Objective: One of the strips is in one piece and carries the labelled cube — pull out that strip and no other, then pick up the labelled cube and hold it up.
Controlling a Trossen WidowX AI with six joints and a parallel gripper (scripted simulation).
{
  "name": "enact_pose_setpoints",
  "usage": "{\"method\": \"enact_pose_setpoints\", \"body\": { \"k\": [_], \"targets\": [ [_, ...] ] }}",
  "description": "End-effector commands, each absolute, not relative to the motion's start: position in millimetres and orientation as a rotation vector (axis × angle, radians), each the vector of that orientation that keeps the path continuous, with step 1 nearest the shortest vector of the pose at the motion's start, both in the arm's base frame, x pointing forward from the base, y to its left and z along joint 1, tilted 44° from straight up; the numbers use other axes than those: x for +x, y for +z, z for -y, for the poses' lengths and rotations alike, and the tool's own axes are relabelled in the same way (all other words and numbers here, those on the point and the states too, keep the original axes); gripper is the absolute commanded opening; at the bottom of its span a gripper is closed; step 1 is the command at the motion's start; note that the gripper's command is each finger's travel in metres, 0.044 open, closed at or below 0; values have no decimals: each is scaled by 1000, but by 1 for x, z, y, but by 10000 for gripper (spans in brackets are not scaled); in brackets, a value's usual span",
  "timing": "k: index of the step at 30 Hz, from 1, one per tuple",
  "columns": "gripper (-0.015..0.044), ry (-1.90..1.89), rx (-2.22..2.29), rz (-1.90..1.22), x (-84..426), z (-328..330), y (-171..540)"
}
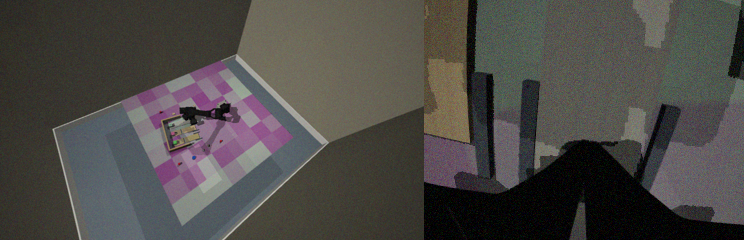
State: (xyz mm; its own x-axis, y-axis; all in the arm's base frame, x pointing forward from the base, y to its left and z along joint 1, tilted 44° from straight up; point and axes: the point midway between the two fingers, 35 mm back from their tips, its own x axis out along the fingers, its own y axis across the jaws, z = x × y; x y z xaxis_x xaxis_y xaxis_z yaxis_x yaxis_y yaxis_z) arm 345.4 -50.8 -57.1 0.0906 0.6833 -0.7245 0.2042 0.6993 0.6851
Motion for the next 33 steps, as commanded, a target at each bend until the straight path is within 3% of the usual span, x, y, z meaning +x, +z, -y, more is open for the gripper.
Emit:
{"method": "enact_pose_setpoints", "body": {
  "k": [1,33],
  "targets": [
    [0,419,779,-1479,337,48,-59],
    [0,418,780,-1482,288,36,-56]
  ]
}}
